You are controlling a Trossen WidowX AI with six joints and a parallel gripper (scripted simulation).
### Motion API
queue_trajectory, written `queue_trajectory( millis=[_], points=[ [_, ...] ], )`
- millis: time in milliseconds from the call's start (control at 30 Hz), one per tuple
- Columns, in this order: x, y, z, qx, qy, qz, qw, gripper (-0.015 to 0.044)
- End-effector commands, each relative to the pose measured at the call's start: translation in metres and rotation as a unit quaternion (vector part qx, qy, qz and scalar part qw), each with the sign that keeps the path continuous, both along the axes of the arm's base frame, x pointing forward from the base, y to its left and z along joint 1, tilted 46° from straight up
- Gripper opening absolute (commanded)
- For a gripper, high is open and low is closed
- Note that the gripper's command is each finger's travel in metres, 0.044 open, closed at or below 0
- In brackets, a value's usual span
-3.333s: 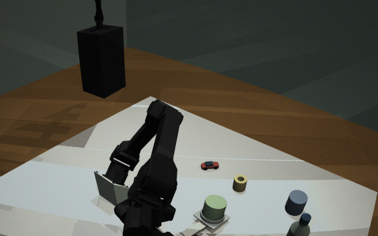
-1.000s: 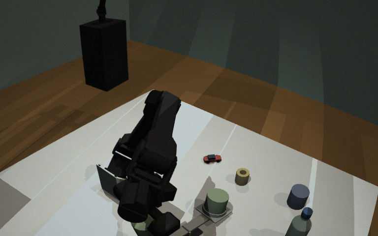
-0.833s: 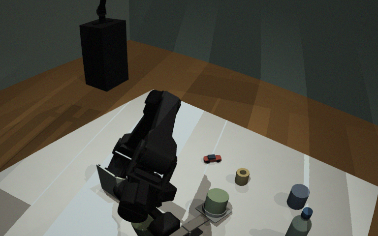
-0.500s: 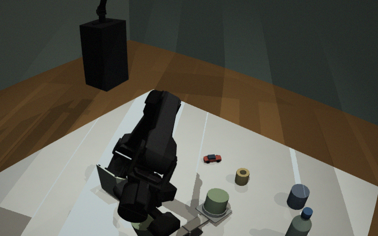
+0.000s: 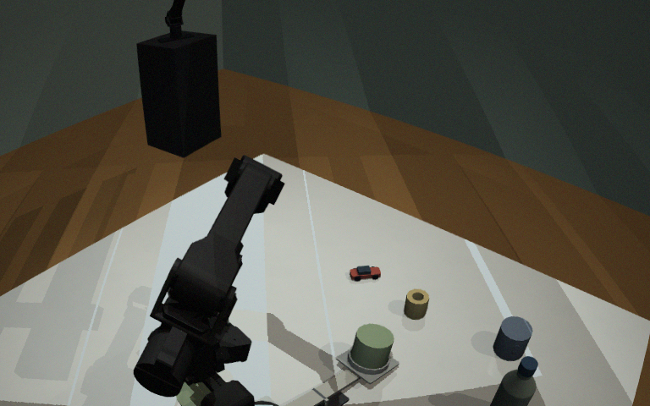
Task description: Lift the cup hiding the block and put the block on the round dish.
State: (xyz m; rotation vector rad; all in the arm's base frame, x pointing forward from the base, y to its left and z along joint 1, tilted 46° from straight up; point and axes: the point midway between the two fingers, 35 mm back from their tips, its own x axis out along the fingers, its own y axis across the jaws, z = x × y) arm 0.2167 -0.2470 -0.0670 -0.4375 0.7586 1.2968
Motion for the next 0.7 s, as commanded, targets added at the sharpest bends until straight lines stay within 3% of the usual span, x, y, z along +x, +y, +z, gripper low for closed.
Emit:
queue_trajectory(
  millis=[0,433,667],
  points=[
    [-0.033,-0.007,-0.029,-0.003,0.001,-0.001,1.000,0.0000],
    [-0.128,0.004,-0.107,0.000,0.001,0.001,1.000,0.0000],
    [-0.132,0.010,-0.115,0.001,0.001,0.001,1.000,0.0000]
  ],
)
